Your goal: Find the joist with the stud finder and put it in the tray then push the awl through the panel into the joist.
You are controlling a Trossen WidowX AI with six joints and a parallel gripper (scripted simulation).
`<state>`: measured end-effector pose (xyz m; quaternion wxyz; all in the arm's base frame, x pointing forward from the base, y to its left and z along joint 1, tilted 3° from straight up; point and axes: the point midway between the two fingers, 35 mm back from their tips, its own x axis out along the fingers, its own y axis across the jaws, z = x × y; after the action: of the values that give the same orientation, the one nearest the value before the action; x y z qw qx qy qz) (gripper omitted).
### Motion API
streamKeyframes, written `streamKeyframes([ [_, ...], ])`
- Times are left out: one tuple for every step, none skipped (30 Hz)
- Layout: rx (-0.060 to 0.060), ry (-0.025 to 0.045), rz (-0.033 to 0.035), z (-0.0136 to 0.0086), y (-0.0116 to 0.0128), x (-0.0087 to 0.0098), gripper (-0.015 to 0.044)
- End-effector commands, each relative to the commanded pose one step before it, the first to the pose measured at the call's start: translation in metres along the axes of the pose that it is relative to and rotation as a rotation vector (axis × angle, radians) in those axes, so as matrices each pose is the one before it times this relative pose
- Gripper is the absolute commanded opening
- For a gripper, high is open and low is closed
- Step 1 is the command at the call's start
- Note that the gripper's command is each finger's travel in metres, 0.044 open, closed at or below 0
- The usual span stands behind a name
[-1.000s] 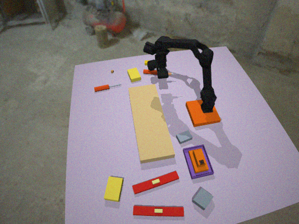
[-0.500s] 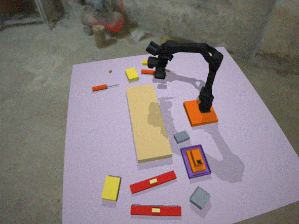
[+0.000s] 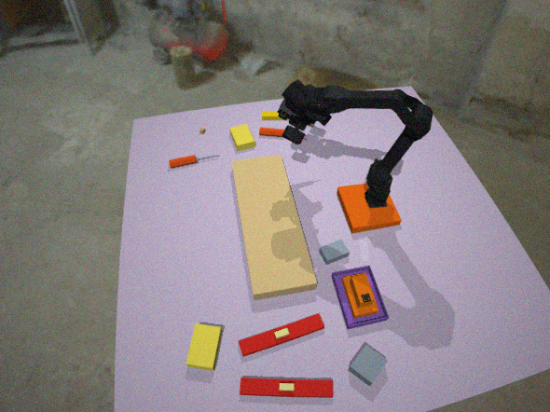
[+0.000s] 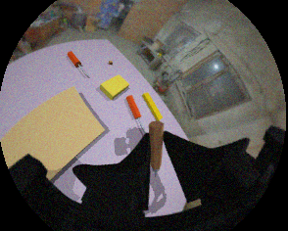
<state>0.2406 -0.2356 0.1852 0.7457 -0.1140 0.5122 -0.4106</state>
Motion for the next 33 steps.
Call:
streamKeyframes([
  [0.1067,-0.07449,-0.08317,-0.00197,-0.00929,-0.01041,0.0],
  [0.0232,-0.01586,-0.01591,-0.00034,-0.00195,-0.00208,0.0],
  [0.0235,-0.01586,-0.01558,-0.00035,-0.00199,-0.00209,0.0],
  [0.0239,-0.01586,-0.01526,-0.00036,-0.00204,-0.00209,0.0],
  [0.0242,-0.01584,-0.01494,-0.00037,-0.00209,-0.00209,0.0],
  [0.0246,-0.0158,-0.01463,-0.00039,-0.00213,-0.00209,0.0],
  [0.0249,-0.01576,-0.01432,-0.0004,-0.00218,-0.00208,0.0],
  [0.0253,-0.0157,-0.01401,-0.00041,-0.00223,-0.00208,0.0],
  [0.0256,-0.01563,-0.01371,-0.00042,-0.00228,-0.00207,0.0],
  [0.0259,-0.01554,-0.01342,-0.00043,-0.00233,-0.00207,0.0],
  [0.0262,-0.01544,-0.01313,-0.00044,-0.00238,-0.00206,0.0],
  [0.0266,-0.01533,-0.01284,-0.00045,-0.00244,-0.00205,0.0],
  [0.0269,-0.01521,-0.01256,-0.00046,-0.00249,-0.00204,0.0],
  [0.0272,-0.01508,-0.01229,-0.00047,-0.00254,-0.00203,0.0],
  [0.0275,-0.01494,-0.01203,-0.00047,-0.0026,-0.00202,0.0],
  [0.0278,-0.01478,-0.01178,-0.00048,-0.00265,-0.002,0.0],
  [0.0281,-0.01462,-0.01153,-0.00049,-0.00271,-0.00199,0.0],
  [0.0284,-0.01444,-0.01129,-0.0005,-0.00277,-0.00197,0.0],
  [0.0287,-0.01426,-0.01106,-0.0005,-0.00282,-0.00195,0.0],
  [0.0289,-0.01406,-0.01084,-0.00051,-0.00288,-0.00193,0.0],
  [0.0292,-0.01386,-0.01063,-0.00051,-0.00294,-0.00191,0.0],
  [0.0295,-0.01364,-0.01043,-0.00052,-0.003,-0.00189,0.0],
  [0.0297,-0.01342,-0.01024,-0.00052,-0.00306,-0.00187,0.0],
  [0.03,-0.01319,-0.01006,-0.00052,-0.00312,-0.00184,0.0],
  [0.0302,-0.01295,-0.00989,-0.00052,-0.00318,-0.00182,0.0],
  [-0.1133,0.04926,0.04638,0.00001,0.01365,0.00626,0.0],
  [0.0005,-0.00369,0.01739,-0.00011,0.00411,-0.00082,0.0],
  [0.0008,-0.00614,0.029,-0.0002,0.00685,-0.0014,0.0],
  [0.0009,-0.00747,0.0354,-0.00026,0.00835,-0.00171,0.0],
  [0.0019,-0.00747,0.03507,-0.00031,0.00826,-0.00163,0.0],
  [0.0021,-0.00743,0.03501,-0.00035,0.00824,-0.00159,0.0],
  [0.002,-0.00738,0.03506,-0.00038,0.00825,-0.00157,0.0],
  [0.0019,-0.00733,0.0351,-0.00042,0.00826,-0.00156,0.0],
])
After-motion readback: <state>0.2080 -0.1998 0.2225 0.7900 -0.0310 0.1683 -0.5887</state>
